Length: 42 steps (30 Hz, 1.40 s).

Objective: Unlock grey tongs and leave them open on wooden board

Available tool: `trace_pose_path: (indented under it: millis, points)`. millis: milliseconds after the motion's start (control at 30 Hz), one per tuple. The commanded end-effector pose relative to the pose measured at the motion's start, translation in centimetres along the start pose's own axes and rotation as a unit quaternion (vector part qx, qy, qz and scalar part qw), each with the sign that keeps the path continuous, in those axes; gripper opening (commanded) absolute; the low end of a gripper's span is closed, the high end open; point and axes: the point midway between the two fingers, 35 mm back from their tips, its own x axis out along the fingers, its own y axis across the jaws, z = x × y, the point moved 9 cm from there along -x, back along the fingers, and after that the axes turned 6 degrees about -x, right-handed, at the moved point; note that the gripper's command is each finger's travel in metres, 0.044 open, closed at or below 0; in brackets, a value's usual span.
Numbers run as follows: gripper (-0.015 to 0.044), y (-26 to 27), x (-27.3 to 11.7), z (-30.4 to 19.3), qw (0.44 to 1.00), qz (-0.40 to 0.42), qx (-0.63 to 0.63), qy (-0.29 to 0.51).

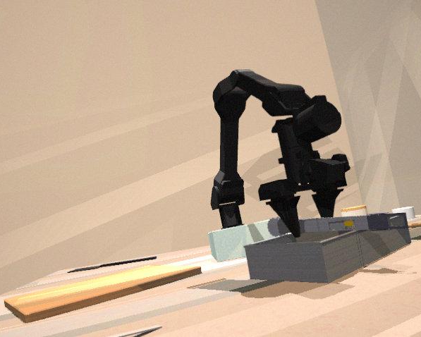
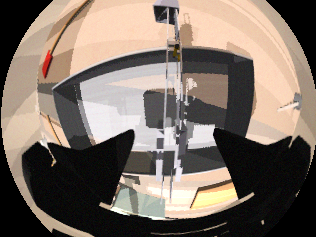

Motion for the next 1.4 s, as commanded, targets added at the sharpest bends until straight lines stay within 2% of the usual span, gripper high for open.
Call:
trace_pose_path:
  millis: [0,633,1033,1367]
  points:
    - [0.044,0.1,1.1,-0.3,1.0,0.002,0.003,0.009]
    - [0.044,0.2,3.1,-0.5,1.0,0.002,0.003,0.009]
    - [0.0125,0.1,2.8,-0.3,1.0,0.001,0.0,0.003]
    - [0.0058,0.1,2.8,-0.3,1.0,0.001,0.0,0.003]
